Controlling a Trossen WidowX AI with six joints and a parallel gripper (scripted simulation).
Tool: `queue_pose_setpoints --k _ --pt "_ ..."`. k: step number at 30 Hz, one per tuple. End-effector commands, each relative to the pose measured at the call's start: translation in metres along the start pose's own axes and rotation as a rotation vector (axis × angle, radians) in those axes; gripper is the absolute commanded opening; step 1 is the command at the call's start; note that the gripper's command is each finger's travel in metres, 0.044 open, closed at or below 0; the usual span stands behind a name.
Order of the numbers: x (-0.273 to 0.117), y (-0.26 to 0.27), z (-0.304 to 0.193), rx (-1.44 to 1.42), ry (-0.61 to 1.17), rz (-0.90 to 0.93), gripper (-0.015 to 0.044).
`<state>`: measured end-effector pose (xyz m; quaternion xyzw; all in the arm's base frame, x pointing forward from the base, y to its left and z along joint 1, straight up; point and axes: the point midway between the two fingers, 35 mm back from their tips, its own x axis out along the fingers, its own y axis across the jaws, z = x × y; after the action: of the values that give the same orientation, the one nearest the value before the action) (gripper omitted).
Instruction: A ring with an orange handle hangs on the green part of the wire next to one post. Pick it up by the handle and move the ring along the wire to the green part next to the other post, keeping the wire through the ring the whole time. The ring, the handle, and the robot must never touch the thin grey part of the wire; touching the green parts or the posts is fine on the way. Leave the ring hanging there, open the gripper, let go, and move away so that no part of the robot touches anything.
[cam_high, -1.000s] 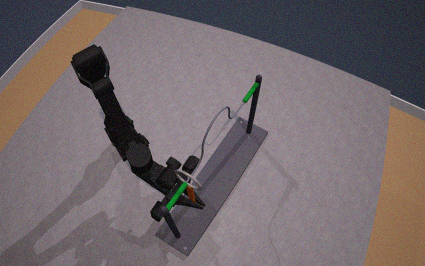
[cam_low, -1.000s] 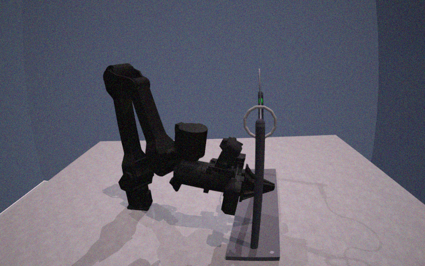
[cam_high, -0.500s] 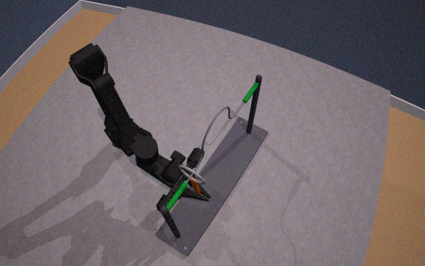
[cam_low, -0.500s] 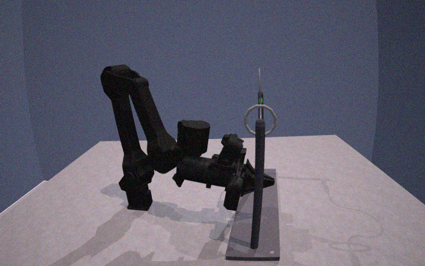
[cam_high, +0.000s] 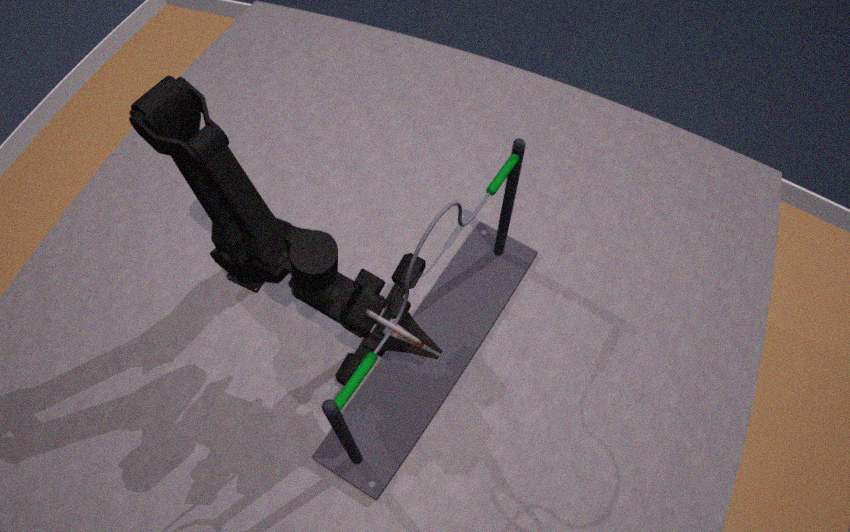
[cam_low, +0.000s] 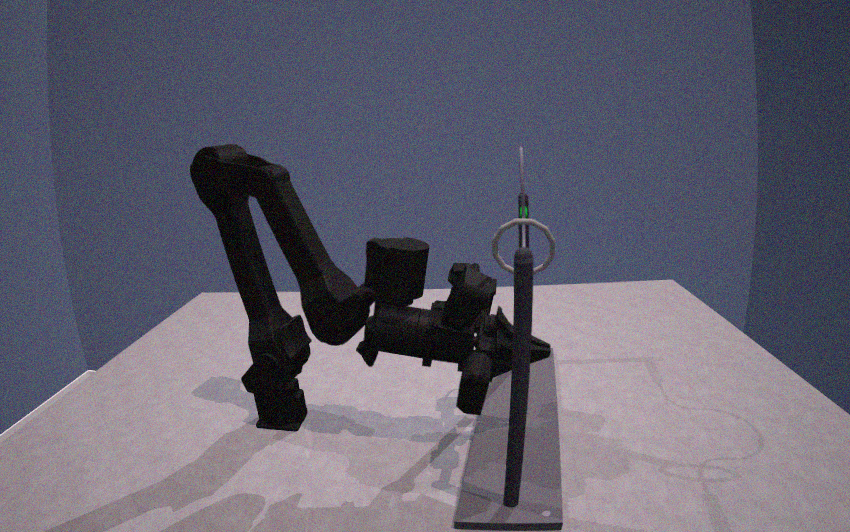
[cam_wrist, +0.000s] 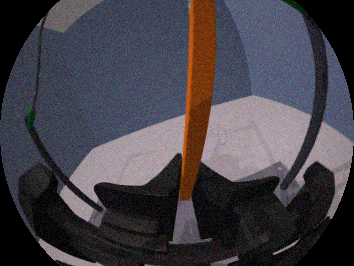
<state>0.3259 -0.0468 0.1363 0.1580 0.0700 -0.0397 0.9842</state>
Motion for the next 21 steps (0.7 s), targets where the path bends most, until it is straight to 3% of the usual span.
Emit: queue_pose_setpoints --k 1,10,21 --pt "0.0 0.015 0.001 0.085 -0.005 0.013 -0.015" --pt "-0.004 0.047 0.007 0.26 0.018 0.052 -0.015" --pt "-0.026 0.083 0.021 0.476 0.167 0.137 -0.015"
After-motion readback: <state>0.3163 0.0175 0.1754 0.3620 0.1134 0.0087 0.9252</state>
